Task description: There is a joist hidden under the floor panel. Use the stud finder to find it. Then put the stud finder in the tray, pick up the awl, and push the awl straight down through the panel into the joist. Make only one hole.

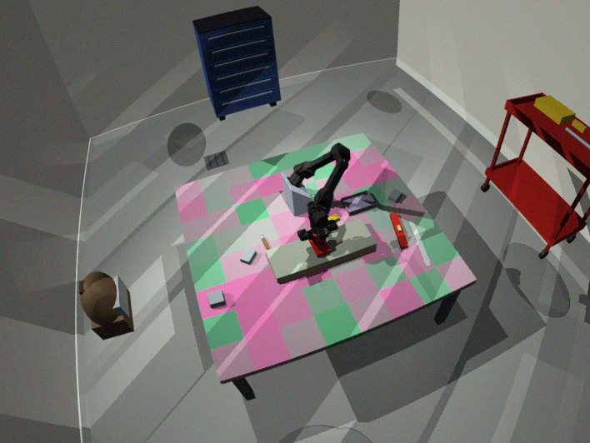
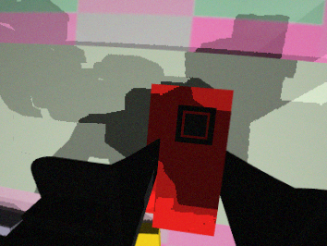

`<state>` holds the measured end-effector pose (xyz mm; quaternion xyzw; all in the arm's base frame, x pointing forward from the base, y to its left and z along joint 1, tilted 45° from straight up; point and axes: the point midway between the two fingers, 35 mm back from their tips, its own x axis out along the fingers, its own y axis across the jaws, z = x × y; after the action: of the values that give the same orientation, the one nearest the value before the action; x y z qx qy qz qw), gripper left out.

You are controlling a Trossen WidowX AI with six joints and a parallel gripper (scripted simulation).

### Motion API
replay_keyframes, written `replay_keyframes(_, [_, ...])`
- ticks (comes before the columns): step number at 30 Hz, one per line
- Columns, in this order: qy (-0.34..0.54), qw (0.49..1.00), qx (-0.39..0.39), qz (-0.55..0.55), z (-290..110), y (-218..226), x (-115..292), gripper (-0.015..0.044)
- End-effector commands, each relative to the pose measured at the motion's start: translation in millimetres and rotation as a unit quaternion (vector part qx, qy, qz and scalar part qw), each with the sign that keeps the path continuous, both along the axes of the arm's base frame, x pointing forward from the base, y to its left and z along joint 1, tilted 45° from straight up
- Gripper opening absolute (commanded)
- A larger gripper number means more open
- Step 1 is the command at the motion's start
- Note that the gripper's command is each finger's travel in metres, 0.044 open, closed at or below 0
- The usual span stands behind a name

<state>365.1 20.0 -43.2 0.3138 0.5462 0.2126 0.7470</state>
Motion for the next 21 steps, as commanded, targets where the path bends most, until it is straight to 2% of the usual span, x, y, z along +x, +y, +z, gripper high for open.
replay_keyframes(1, [0.001,1.000,-0.002,0.000,-12,-12,0,0.0000])
replay_keyframes(21, [0.000,1.000,-0.004,0.000,-56,-58,-3,0.0000])
